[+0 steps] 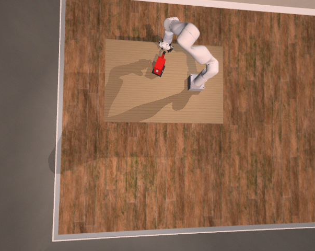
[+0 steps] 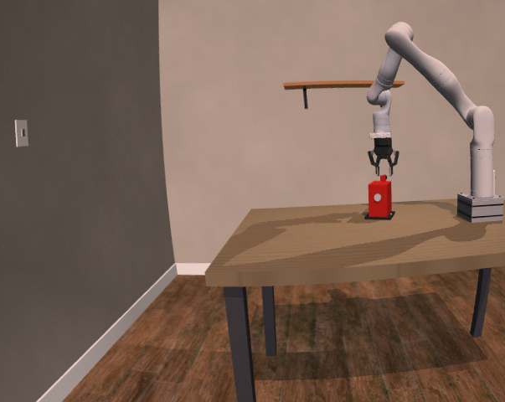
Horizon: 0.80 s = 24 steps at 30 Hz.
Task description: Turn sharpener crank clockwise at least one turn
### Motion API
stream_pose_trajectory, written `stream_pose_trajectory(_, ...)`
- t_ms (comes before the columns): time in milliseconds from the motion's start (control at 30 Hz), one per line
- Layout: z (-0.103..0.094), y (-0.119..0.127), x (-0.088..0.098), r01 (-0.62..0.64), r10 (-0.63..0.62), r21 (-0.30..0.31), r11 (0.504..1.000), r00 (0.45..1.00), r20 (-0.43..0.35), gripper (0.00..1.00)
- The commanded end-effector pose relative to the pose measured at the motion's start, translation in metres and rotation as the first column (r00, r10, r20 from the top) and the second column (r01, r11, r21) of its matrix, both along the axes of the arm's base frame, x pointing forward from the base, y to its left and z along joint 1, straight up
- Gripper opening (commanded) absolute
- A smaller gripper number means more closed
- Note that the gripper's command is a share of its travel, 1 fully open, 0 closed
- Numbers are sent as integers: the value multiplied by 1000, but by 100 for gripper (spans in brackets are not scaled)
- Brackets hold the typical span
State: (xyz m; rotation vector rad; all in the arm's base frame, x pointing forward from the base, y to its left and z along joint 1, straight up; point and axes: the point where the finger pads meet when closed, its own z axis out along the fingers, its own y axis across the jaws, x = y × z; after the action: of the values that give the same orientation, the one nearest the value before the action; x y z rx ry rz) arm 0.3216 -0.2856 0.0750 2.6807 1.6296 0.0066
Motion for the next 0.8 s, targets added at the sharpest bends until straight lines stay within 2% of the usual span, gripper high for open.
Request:
stream_pose_trajectory(0, -3, -1, -1, 2, -2, 0, 1000, 1000, -2, 53)
stream_pose_trajectory(767, -20, -1, -1, 2, -2, 0, 1000, 1000, -2, 53)
